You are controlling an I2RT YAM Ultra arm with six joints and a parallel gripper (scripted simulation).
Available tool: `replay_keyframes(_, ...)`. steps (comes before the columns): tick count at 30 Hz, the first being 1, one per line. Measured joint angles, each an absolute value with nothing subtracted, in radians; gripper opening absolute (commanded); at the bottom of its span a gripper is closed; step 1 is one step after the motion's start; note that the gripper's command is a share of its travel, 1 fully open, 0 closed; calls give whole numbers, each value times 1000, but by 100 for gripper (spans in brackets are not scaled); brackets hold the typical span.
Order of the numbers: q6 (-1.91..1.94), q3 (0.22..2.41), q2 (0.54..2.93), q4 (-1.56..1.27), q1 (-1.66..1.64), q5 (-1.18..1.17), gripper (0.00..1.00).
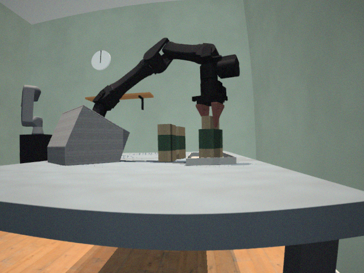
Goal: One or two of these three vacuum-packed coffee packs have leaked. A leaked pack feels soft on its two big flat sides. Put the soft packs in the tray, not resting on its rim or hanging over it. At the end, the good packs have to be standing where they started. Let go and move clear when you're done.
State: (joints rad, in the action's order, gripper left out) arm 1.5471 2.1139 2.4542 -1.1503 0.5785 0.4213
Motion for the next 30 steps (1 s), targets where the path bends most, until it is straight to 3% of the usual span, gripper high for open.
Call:
replay_keyframes(19,1547,2114,2454,-1150,579,422,25)
replay_keyframes(20,1547,2114,2454,-1150,579,422,78)
replay_keyframes(30,1547,2114,2453,-1150,579,421,78)
